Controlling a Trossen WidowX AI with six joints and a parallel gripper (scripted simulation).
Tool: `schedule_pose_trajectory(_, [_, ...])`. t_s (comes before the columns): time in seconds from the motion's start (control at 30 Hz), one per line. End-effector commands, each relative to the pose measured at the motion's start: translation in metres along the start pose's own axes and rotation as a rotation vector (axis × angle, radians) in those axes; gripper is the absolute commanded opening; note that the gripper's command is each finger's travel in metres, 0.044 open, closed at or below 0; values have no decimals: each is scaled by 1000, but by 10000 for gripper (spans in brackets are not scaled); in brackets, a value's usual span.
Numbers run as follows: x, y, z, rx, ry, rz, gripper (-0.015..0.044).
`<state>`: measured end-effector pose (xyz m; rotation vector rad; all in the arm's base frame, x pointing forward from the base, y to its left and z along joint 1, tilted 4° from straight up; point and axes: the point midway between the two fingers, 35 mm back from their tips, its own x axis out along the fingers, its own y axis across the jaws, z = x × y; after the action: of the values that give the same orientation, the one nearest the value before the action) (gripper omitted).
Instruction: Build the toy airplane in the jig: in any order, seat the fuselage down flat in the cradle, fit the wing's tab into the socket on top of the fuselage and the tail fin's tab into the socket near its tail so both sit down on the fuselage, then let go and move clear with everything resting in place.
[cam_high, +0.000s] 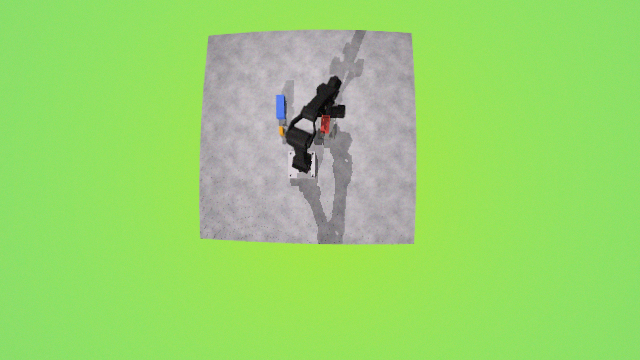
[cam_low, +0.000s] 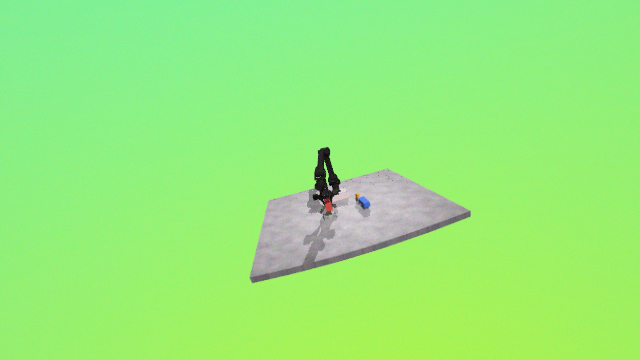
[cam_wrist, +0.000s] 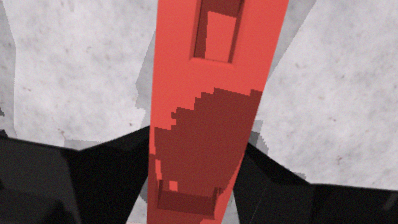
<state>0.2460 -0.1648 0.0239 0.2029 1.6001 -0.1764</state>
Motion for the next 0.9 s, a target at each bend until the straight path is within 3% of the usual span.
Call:
schedule_pose_trajectory(0.0, [7,-1,0,-3,3,-3,195])
schedule_pose_trajectory(0.53, [28,-1,-1,-3,3,-3,195])
schedule_pose_trajectory(0.77, [26,0,-1,0,3,1,148])
schedule_pose_trajectory(0.87, [26,0,-1,0,3,1,69])
